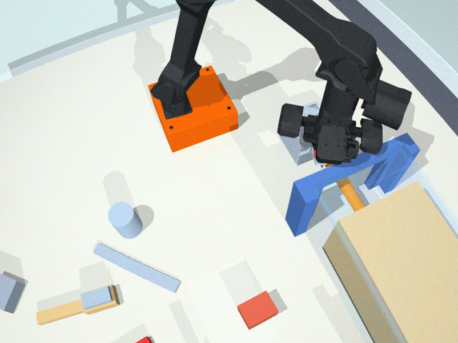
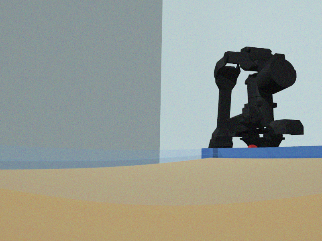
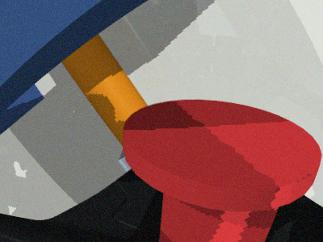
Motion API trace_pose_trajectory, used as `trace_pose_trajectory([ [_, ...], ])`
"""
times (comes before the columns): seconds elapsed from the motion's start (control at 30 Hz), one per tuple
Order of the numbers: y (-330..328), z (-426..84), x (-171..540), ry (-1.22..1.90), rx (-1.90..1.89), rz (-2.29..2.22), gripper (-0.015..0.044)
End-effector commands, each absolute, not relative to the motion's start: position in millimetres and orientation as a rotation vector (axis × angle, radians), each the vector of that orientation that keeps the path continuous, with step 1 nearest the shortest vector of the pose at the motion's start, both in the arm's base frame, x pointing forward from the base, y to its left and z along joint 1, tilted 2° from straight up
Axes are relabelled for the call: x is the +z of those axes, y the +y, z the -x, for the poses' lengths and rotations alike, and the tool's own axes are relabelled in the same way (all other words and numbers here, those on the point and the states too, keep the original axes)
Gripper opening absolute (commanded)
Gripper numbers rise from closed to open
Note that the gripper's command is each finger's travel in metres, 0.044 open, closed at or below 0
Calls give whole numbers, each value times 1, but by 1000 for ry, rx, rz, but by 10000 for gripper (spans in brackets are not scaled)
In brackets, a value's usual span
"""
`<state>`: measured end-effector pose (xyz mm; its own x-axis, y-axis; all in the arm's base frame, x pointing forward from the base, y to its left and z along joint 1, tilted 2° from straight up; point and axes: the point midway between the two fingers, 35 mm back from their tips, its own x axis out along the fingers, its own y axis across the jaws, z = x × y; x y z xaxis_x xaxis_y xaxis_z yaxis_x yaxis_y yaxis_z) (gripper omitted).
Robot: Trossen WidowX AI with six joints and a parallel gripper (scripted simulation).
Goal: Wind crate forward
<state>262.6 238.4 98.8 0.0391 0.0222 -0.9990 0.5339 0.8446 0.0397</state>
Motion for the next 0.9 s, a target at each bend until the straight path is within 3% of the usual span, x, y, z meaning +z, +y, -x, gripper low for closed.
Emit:
trace_pose_trajectory([
  [0.0,256,-263,101,1500,-384,-484,0],
  [0.87,297,-256,104,1502,-381,-487,0],
])
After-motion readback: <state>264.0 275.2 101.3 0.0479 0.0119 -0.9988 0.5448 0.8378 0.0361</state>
